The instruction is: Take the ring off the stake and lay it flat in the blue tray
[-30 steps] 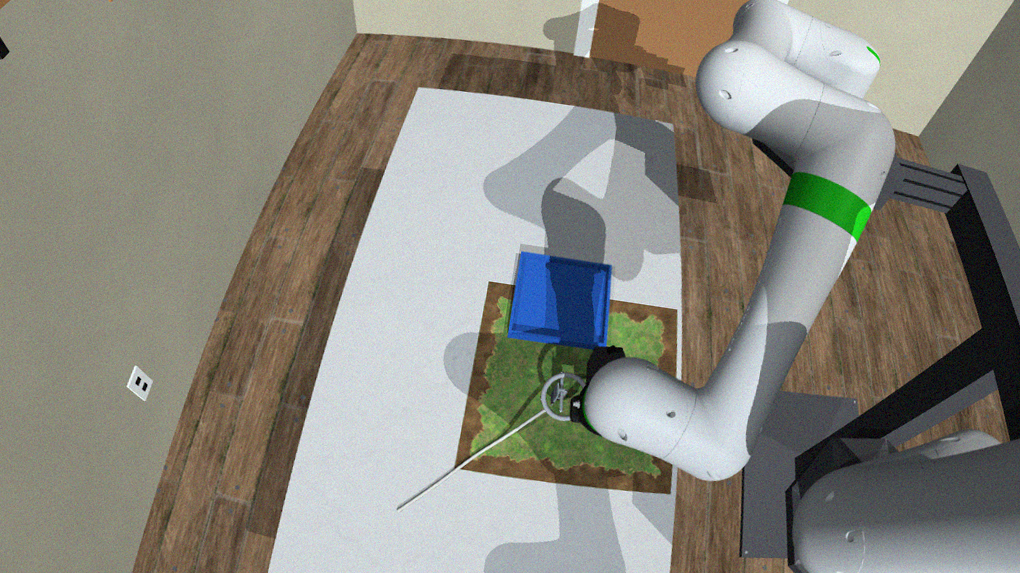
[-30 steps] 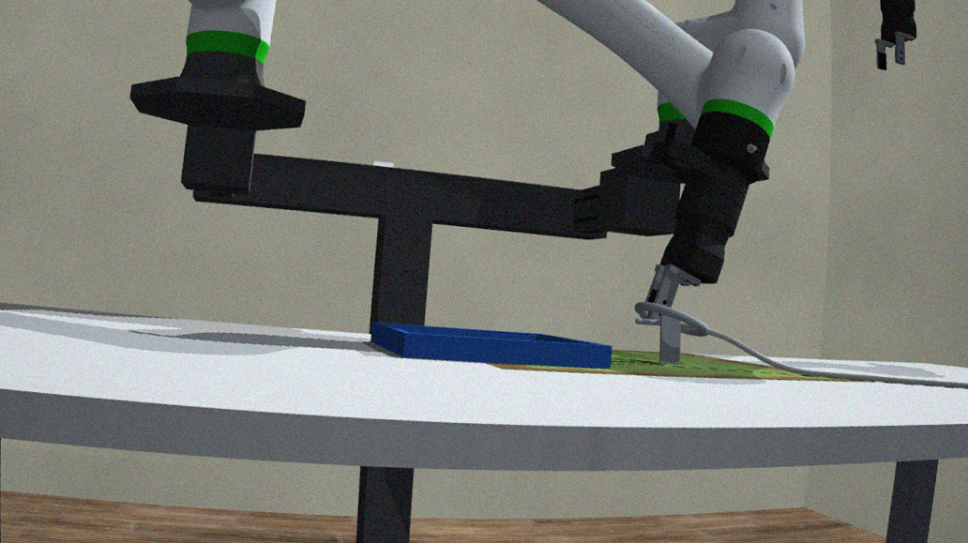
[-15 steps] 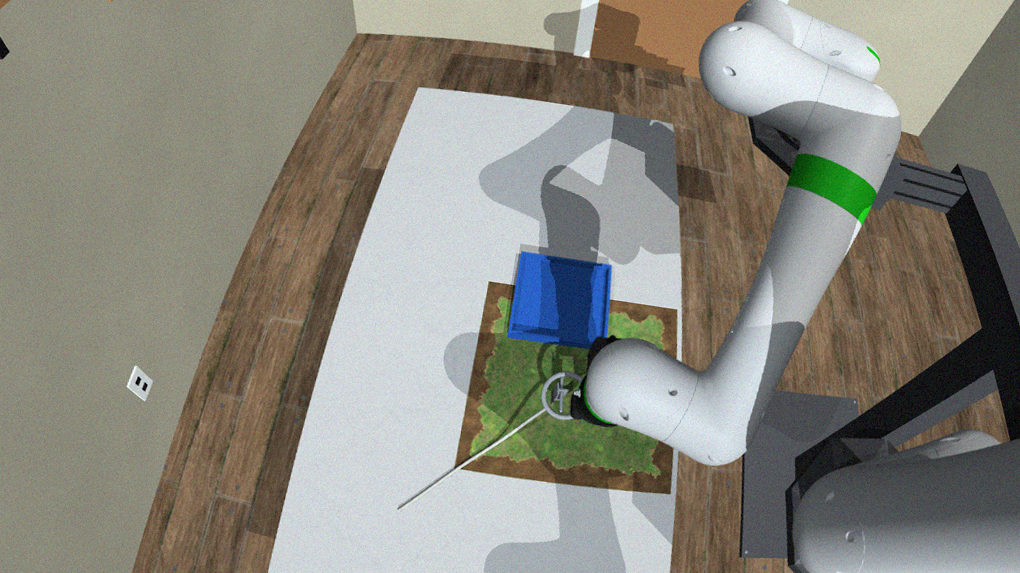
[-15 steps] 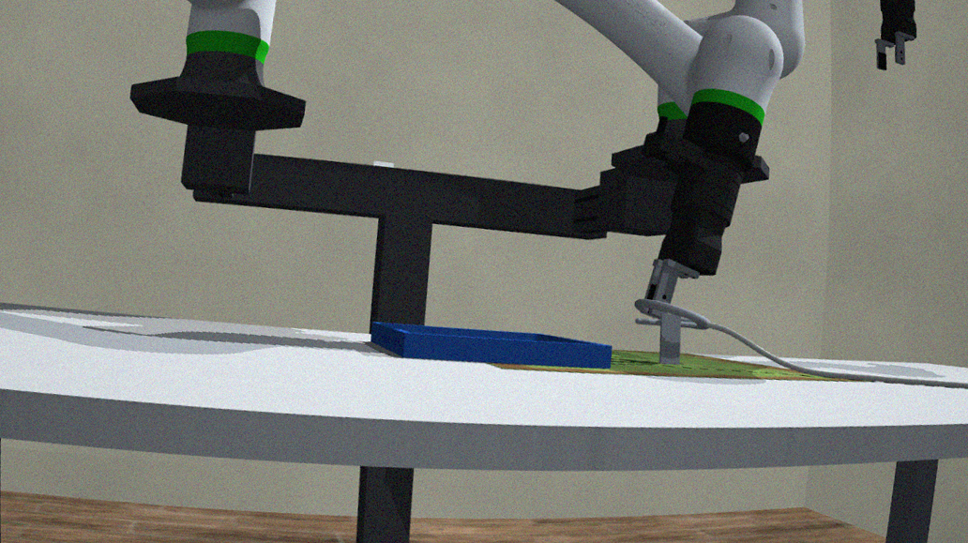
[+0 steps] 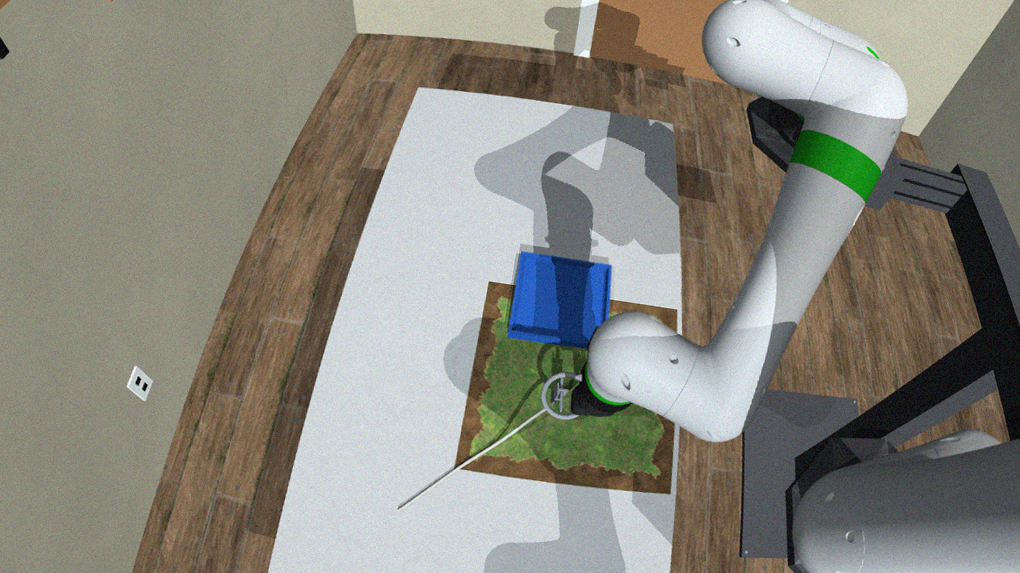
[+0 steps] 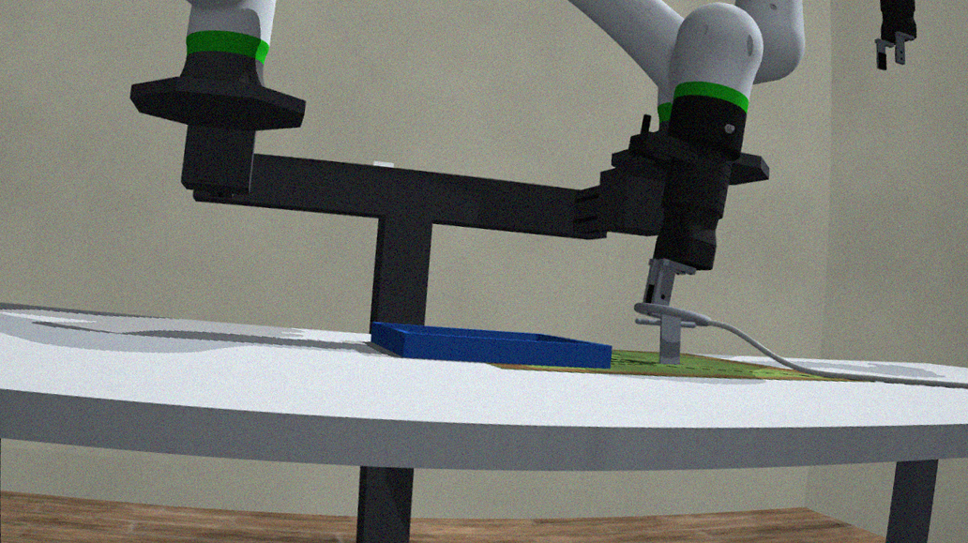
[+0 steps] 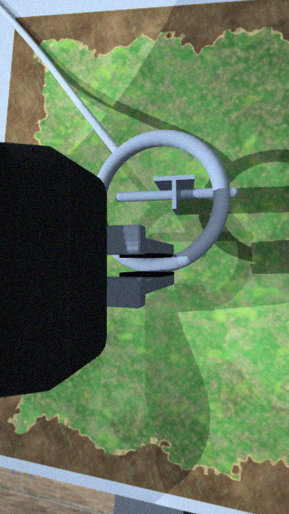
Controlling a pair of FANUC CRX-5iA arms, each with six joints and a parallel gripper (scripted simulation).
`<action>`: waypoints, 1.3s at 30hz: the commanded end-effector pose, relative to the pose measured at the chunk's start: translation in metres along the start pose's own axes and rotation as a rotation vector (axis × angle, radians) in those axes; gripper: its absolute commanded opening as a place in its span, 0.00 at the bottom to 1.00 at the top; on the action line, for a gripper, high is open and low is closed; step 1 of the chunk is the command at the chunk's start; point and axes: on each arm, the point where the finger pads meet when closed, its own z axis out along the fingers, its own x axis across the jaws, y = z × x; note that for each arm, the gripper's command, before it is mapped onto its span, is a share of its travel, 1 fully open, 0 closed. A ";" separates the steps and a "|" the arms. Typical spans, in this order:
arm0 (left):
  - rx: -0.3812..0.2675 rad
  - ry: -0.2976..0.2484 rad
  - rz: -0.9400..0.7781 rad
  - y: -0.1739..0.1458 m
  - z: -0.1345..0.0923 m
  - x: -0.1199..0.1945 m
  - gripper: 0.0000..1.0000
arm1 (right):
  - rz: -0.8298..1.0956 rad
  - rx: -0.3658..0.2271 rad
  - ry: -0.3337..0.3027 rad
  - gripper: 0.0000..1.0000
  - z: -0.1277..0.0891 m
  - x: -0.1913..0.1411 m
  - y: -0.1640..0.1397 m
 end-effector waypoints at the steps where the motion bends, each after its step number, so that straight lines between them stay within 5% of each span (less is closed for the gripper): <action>1: -0.002 0.000 0.000 0.000 -0.001 0.000 1.00 | 0.000 -0.022 -0.002 0.00 -0.001 -0.001 0.001; 9: -0.002 0.000 0.000 0.000 -0.001 0.000 1.00 | 0.000 -0.104 -0.002 0.00 -0.002 -0.001 -0.001; 39: -0.002 0.000 0.000 0.000 -0.001 0.000 1.00 | 0.000 -0.103 -0.002 0.00 -0.022 -0.001 -0.004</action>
